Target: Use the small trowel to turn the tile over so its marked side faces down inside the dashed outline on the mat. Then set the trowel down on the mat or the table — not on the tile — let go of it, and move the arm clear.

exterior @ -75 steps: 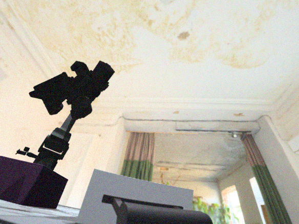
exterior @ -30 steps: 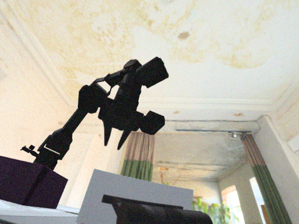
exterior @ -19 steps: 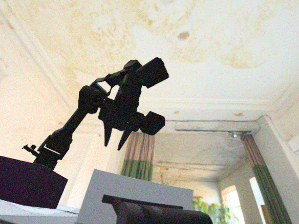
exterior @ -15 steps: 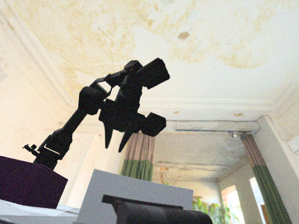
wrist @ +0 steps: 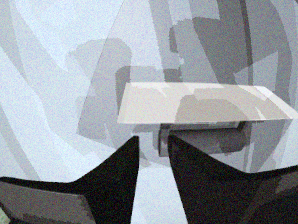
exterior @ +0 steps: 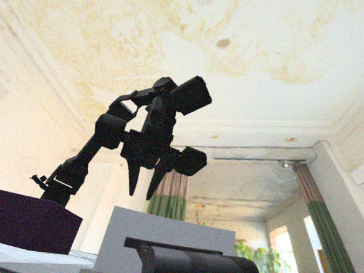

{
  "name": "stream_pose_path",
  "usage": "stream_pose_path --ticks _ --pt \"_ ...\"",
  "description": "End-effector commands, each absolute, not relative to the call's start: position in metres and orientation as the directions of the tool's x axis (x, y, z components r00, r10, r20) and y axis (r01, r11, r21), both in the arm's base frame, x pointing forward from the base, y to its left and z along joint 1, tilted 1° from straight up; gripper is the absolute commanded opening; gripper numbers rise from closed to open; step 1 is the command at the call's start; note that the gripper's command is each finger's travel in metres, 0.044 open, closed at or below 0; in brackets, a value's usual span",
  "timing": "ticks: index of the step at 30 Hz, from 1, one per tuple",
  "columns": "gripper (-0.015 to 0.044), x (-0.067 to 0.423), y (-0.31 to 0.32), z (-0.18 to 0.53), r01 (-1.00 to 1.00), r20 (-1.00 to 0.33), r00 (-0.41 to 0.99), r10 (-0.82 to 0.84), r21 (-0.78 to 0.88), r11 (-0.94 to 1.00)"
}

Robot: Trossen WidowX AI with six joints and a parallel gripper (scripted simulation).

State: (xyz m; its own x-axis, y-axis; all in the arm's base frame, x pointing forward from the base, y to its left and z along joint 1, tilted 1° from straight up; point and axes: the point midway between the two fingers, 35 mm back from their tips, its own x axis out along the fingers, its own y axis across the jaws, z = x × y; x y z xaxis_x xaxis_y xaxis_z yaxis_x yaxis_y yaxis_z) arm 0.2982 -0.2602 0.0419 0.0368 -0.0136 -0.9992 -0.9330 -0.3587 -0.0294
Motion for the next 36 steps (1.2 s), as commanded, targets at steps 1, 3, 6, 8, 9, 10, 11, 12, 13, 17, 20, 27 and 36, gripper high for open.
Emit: stream_pose_path --ticks 1,3,6,8,9,10,11,12,13,17,20,27,36 --pt "0.0100 0.299 -0.259 0.037 -0.934 -0.999 0.038 -0.008 -0.032 -0.356" --pt "0.0100 0.299 -0.258 0.035 -0.934 -0.999 0.037 -0.008 -0.032 -0.356" --pt "0.0100 0.298 -0.255 0.031 -0.934 -0.999 0.037 -0.008 -0.032 -0.356" --pt "0.0100 0.298 -0.254 0.029 -0.934 -0.999 0.037 -0.007 -0.032 -0.356" --pt "0.0100 0.297 -0.253 0.027 -0.934 -0.999 0.037 -0.007 -0.032 -0.356" --pt "0.0100 0.297 -0.252 0.026 -0.934 -0.999 0.037 -0.007 -0.032 -0.356" --pt "0.0100 0.297 -0.251 0.025 -0.934 -0.999 0.037 -0.007 -0.032 -0.356" --pt "0.0100 0.296 -0.250 0.023 -0.934 -0.999 0.037 -0.007 -0.032 -0.356" --pt "0.0100 0.296 -0.250 0.023 -0.934 -0.999 0.037 -0.007 -0.032 -0.356" --pt "0.0100 0.296 -0.250 0.022 -0.934 -0.999 0.037 -0.007 -0.032 -0.356" --pt "0.0100 0.296 -0.250 0.022 -0.934 -0.999 0.037 -0.007 -0.032 -0.356" --pt "0.0100 0.296 -0.250 0.022 -0.934 -0.999 0.037 -0.007 -0.032 -0.356" --pt "0.0100 0.296 -0.250 0.022 -0.934 -0.999 0.037 -0.007 -0.032 -0.356"
